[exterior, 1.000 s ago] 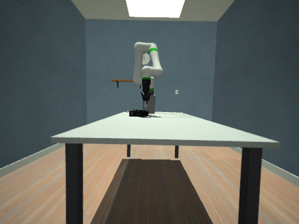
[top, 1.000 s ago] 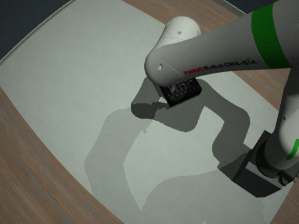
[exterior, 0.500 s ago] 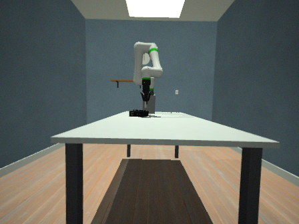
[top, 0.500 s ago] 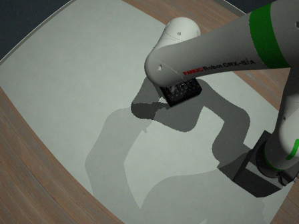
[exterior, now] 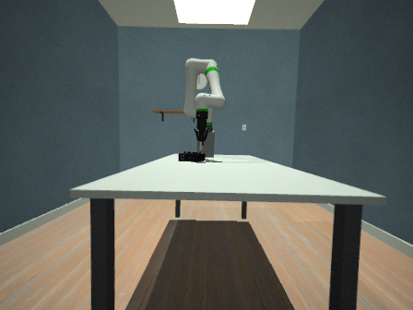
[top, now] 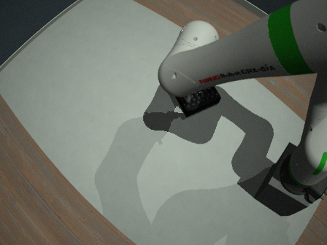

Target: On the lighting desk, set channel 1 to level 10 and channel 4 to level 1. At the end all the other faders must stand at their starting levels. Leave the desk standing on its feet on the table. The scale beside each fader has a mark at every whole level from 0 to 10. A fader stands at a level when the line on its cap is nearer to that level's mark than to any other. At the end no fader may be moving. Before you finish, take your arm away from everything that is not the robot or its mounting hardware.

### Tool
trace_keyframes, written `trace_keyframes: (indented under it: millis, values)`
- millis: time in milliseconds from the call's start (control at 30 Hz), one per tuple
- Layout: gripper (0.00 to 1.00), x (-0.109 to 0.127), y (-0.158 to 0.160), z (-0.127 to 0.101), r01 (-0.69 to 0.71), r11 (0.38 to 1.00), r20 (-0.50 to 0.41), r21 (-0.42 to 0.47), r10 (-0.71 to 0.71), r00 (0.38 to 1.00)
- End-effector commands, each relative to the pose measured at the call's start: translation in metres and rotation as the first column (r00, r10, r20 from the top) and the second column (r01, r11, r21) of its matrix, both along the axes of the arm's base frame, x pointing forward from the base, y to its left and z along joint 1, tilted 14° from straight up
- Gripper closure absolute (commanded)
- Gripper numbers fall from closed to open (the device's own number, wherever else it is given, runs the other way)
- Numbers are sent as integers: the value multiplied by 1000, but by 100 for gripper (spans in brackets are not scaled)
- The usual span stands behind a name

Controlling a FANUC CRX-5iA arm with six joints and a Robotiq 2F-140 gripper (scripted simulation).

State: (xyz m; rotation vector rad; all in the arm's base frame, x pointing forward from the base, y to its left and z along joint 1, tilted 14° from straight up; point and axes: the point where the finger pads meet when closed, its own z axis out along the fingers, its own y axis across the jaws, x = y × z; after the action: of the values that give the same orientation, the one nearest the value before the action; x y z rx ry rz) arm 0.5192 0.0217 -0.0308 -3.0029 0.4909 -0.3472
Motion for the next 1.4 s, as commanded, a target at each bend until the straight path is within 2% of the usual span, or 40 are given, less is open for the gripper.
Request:
trace_keyframes:
  millis: [0,1367]
  values:
    - [100,1,0,-2,0,1000,0,0,0,1000]
    - [100,3,0,-11,0,1000,0,0,0,1000]
